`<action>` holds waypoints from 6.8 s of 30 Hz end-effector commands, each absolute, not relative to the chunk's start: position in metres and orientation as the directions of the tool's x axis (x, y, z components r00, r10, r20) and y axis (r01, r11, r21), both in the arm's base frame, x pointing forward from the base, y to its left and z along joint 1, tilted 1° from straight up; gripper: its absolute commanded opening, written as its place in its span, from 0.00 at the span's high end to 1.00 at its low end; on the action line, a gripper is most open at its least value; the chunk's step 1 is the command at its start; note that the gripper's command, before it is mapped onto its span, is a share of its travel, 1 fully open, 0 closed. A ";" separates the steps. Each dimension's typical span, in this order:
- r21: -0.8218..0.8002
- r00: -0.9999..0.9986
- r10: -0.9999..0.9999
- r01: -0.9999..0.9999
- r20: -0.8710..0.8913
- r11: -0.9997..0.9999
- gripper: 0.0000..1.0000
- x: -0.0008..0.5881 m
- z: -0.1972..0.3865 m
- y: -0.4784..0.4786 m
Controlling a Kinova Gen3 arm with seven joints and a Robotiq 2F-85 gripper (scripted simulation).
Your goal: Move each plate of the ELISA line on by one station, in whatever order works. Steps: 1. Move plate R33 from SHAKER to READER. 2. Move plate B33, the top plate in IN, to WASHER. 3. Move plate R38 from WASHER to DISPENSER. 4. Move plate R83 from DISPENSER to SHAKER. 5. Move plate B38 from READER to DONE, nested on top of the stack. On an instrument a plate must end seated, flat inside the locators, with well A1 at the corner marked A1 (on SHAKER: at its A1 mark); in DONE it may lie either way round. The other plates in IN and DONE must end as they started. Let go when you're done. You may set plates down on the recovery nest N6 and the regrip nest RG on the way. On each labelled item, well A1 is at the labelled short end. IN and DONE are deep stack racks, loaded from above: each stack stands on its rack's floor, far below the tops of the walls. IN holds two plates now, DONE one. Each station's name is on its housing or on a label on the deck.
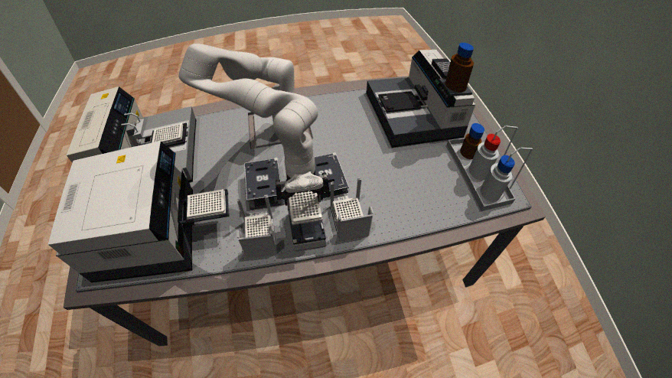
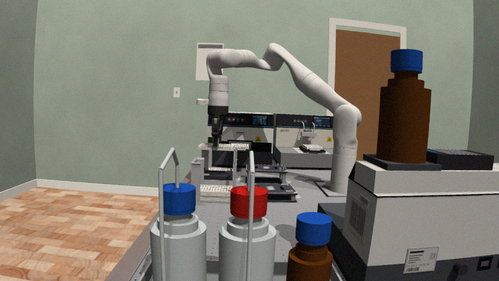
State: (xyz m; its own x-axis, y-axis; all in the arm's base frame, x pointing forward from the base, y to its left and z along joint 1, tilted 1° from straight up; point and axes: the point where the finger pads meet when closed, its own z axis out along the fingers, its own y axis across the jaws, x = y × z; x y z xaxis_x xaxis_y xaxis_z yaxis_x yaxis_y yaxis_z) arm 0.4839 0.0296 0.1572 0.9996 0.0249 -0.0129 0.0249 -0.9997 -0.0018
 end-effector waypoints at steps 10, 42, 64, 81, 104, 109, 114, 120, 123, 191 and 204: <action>0.002 1.000 0.025 0.025 -0.009 -1.000 0.06 0.484 0.140 0.030; 0.002 1.000 0.026 0.026 -0.009 -1.000 0.06 0.484 0.103 0.030; 0.003 0.999 0.030 0.031 -0.008 -1.000 0.06 0.484 0.094 0.029; 0.002 1.000 0.027 0.027 -0.009 -1.000 0.06 0.484 0.084 0.030; 0.003 1.000 0.030 0.030 -0.009 -1.000 0.06 0.483 0.075 0.030; 0.003 1.000 0.030 0.030 -0.009 -1.000 0.06 0.484 0.076 0.030; 0.003 1.000 0.030 0.030 -0.009 -1.000 0.06 0.484 0.076 0.029; 0.001 1.000 0.029 0.029 -0.012 -1.000 0.06 0.483 0.077 0.030; 0.001 1.000 0.029 0.029 -0.012 -1.000 0.06 0.483 0.077 0.030; 0.001 1.000 0.029 0.029 -0.012 -1.000 0.00 0.483 0.067 0.030; 0.000 0.999 0.031 0.031 -0.015 -1.000 0.00 0.482 0.082 0.029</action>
State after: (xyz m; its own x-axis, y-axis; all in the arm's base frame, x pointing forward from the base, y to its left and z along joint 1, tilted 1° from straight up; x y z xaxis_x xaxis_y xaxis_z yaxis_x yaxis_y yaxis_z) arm 0.4818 0.0299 0.0767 0.9993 0.0329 -0.0148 0.0330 -0.9995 0.0025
